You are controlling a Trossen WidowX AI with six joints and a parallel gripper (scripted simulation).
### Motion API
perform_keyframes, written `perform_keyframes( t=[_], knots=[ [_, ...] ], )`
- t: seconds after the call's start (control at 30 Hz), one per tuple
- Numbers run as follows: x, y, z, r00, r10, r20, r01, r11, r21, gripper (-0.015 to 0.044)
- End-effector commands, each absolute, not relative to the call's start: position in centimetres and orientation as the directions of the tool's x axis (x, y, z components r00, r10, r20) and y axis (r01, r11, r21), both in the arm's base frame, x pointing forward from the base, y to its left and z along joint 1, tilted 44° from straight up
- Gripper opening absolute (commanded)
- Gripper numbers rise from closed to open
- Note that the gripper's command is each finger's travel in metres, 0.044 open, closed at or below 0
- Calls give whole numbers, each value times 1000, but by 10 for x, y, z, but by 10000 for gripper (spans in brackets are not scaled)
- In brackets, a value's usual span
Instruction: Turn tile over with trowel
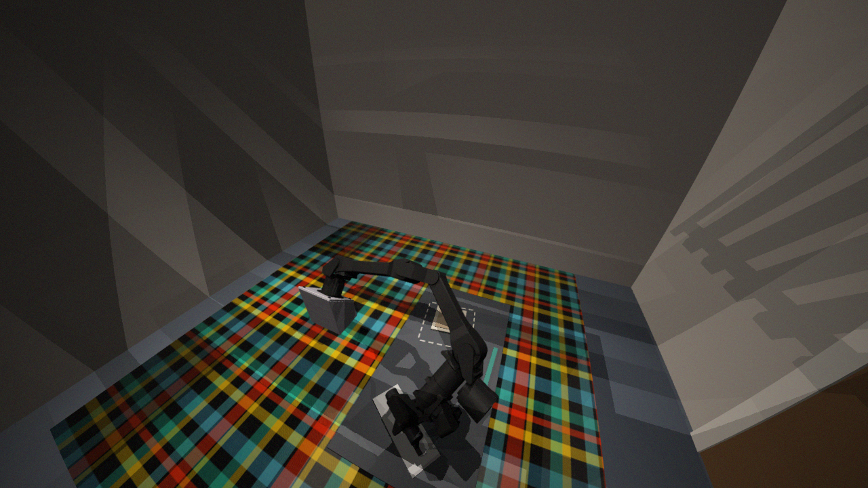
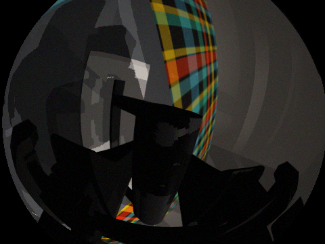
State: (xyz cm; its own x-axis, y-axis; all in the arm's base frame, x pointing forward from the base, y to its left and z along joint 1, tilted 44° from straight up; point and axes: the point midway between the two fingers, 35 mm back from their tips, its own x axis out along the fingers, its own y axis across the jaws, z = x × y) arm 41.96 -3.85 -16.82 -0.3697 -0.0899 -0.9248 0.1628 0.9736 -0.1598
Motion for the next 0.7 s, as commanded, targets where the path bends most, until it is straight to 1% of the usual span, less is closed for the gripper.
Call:
perform_keyframes(
  t=[0.0,0.23,0.27,0.57,0.67],
  knots=[
    [420,-39,-169,-369,-93,-925,164,973,-164,105],
    [420,-39,-169,-369,-93,-925,164,973,-164,289],
    [420,-39,-169,-369,-93,-925,164,973,-164,300],
    [420,-39,-168,-368,-93,-925,165,973,-164,300],
    [428,-37,-149,-360,-93,-928,170,972,-163,300]
  ],
)
